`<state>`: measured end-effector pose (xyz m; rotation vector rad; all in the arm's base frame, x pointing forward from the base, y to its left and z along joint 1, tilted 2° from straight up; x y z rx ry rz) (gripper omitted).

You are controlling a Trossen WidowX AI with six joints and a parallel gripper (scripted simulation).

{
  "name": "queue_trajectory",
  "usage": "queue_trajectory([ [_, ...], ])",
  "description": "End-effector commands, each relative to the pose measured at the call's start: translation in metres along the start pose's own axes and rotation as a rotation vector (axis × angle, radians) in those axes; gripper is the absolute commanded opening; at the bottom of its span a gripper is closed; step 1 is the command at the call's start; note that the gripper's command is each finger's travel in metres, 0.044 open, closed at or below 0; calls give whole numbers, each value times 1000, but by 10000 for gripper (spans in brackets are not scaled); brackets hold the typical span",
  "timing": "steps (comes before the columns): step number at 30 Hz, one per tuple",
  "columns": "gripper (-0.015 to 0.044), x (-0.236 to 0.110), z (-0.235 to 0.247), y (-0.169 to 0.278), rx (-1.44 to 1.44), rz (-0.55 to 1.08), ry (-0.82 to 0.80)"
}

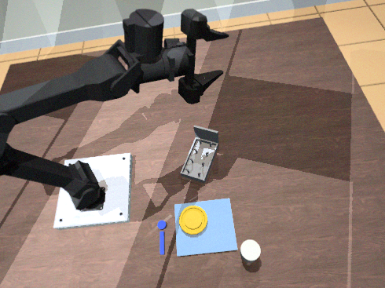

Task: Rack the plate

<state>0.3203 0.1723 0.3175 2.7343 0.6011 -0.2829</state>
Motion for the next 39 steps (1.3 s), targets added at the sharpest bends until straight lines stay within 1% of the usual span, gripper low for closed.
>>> queue_trajectory([
  [1, 400, 0, 0, 1, 3, 1, -3],
  [20, 400, 5, 51, 56, 401, 129, -324],
  [39, 400, -18, 97, 108, 844, 360, -586],
])
Point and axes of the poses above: the point midway between the two fingers, 35 mm back from their tips, its own x axis out along the fingers, its own z axis across the jaws, y = z × x, the point moved 4 cm from there along -x, back along the fingers, and after that the axes turned 3 degrees about -x, right-handed, at the moved point
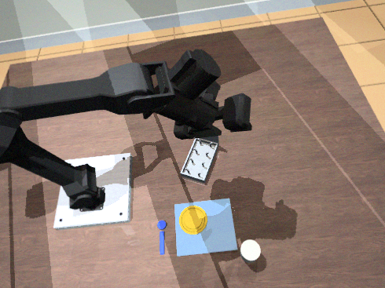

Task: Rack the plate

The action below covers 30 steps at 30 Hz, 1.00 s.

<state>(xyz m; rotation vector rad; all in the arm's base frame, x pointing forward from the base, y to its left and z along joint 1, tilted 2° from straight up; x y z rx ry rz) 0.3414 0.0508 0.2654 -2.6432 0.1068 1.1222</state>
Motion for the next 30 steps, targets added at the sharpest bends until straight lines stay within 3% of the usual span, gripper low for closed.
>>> queue_trajectory([
  [1, 400, 2, 1, 17, 120, 51, -61],
  [30, 400, -26, 25, 116, 919, 476, -373],
])
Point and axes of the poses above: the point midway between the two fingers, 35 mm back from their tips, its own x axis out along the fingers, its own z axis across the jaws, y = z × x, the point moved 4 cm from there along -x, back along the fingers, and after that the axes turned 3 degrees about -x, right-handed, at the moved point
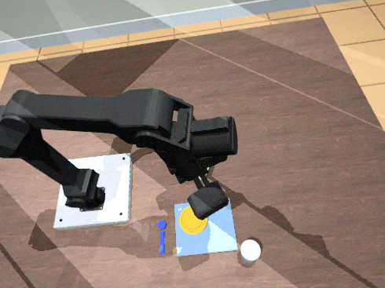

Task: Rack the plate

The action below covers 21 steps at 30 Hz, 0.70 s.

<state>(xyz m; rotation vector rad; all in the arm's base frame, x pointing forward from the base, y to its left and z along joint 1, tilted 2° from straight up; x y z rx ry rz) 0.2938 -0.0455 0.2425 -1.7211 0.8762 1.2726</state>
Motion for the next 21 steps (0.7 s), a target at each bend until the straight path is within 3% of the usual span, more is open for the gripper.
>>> queue_trajectory([
  [1, 400, -2, -6, 14, 135, 64, -42],
  [8, 400, -6, -13, 36, 336, 169, -95],
  [16, 400, -7, -14, 38, 356, 180, -99],
  [21, 400, 37, -14, 39, 356, 179, -99],
])
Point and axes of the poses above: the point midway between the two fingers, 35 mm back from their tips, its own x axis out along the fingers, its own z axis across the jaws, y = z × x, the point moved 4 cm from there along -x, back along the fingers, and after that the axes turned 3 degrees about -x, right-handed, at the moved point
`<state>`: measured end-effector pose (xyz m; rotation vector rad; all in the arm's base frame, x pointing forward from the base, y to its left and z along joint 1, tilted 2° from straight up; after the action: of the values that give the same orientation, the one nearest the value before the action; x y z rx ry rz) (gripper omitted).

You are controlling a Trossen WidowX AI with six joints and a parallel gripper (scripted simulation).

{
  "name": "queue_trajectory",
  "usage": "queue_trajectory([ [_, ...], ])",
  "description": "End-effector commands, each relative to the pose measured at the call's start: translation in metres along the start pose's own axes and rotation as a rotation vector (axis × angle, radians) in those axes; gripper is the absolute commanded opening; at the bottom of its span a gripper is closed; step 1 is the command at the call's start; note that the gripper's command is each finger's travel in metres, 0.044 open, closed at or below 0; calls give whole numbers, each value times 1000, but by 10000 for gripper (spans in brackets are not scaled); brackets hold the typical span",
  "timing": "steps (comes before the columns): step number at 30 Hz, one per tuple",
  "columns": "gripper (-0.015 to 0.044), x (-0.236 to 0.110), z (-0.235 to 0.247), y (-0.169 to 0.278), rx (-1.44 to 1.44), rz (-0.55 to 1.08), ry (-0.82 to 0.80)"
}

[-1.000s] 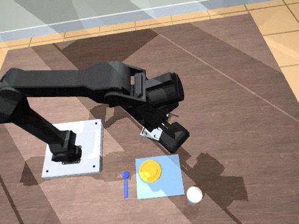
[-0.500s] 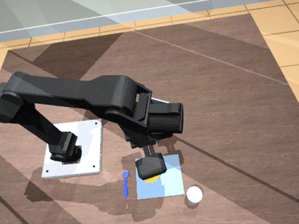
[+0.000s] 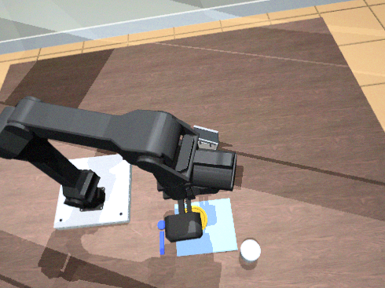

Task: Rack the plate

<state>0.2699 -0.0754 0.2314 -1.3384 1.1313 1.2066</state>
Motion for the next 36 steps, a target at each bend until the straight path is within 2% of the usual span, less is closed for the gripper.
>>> queue_trajectory([
  [1, 400, 44, -2, -2, 10, 18, -12],
  [6, 400, 98, -1, 2, 10, 18, -12],
  [36, 400, 140, -1, 3, 10, 18, -12],
])
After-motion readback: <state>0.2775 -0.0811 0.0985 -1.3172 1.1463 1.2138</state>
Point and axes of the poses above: the point midway between the two fingers, 35 mm back from their tips, its own x axis out along the fingers, its own z axis across the jaws, y = z × x, the point moved 4 cm from there along -x, back along the fingers, and after that the axes turned 3 degrees about -x, right-handed, at the moved point
